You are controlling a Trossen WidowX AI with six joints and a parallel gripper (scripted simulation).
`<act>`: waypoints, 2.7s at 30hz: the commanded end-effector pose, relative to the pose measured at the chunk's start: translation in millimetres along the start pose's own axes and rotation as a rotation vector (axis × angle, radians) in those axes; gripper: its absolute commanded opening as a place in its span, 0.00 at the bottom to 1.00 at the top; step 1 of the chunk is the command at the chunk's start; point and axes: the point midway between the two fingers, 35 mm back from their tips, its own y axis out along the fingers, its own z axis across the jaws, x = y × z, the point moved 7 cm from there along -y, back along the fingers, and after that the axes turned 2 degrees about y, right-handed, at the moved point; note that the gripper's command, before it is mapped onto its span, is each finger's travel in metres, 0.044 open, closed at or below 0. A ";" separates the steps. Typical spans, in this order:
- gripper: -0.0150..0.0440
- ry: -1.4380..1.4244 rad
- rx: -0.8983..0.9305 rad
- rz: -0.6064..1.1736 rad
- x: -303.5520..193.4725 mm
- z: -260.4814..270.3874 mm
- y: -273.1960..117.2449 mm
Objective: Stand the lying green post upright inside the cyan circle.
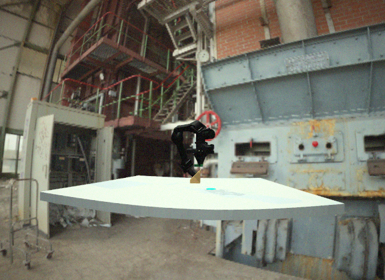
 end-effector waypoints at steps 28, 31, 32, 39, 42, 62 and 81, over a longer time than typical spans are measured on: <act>0.29 -0.402 0.018 -0.014 34.6 57.3 7.5; 0.29 -0.398 0.037 -0.027 34.3 56.5 9.6; 0.29 -0.397 0.043 -0.031 34.1 56.2 10.2; 0.29 -0.389 0.084 -0.063 33.2 54.4 14.9; 0.29 -0.385 0.101 -0.077 32.8 53.6 16.8; 0.29 -0.365 0.208 -0.179 29.8 48.5 29.0; 0.29 -0.350 0.295 -0.290 26.2 43.7 39.2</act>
